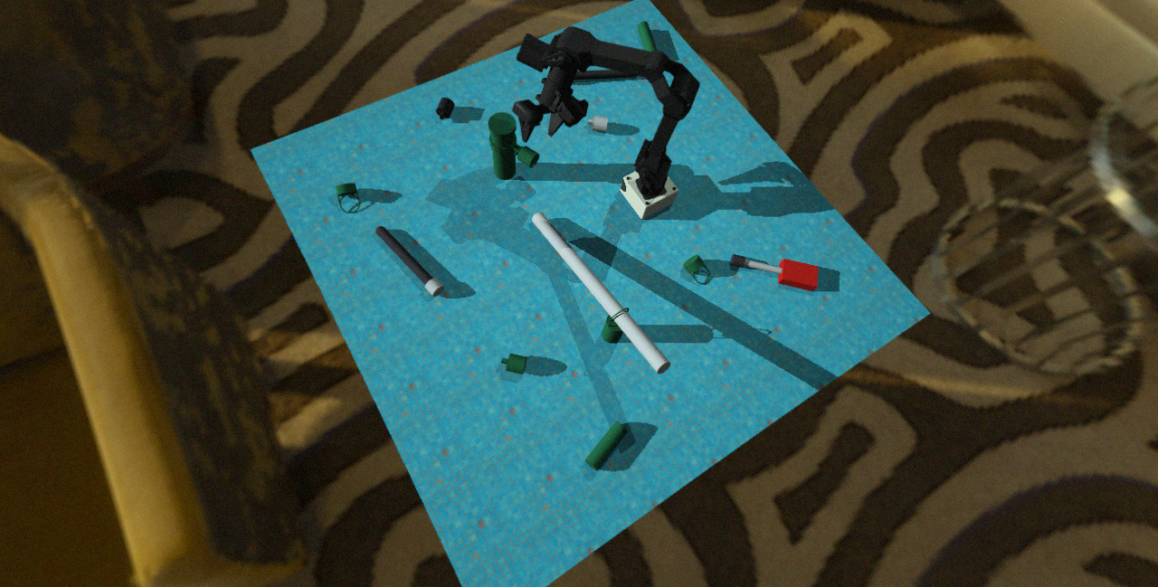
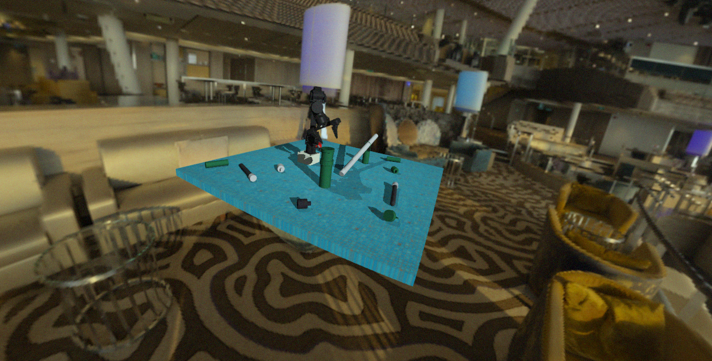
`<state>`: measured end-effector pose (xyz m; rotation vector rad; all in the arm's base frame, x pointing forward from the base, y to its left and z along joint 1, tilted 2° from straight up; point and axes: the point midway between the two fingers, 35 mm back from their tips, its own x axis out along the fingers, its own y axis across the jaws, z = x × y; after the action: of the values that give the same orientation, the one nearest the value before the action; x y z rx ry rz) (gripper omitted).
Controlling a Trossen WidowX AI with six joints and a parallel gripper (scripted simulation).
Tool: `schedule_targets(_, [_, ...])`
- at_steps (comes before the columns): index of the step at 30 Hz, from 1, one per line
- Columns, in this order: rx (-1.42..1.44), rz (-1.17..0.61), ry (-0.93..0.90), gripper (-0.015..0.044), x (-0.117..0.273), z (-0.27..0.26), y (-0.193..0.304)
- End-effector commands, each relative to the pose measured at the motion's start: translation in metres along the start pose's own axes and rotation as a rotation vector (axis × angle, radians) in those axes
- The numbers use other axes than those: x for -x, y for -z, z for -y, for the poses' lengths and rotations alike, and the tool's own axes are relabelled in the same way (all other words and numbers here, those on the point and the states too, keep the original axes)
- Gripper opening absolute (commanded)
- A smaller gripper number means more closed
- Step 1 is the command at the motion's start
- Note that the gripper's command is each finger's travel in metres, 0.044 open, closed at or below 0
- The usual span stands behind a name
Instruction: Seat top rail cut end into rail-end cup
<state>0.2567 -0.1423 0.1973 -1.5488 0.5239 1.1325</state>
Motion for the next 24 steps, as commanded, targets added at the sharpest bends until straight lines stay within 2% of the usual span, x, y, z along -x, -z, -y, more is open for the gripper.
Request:
schedule_targets(1, [0.203,0.030,0.031,0.0440,0.000,-0.010,0.013])
schedule_targets(10, [0.203,0.030,0.031,0.0440,-0.001,-0.011,0.013])
schedule_targets(17, [0.203,0.030,0.031,0.0440,-0.040,-0.032,0.016])
schedule_targets(24, [0.203,0.030,0.031,0.0440,-0.043,-0.032,0.016])
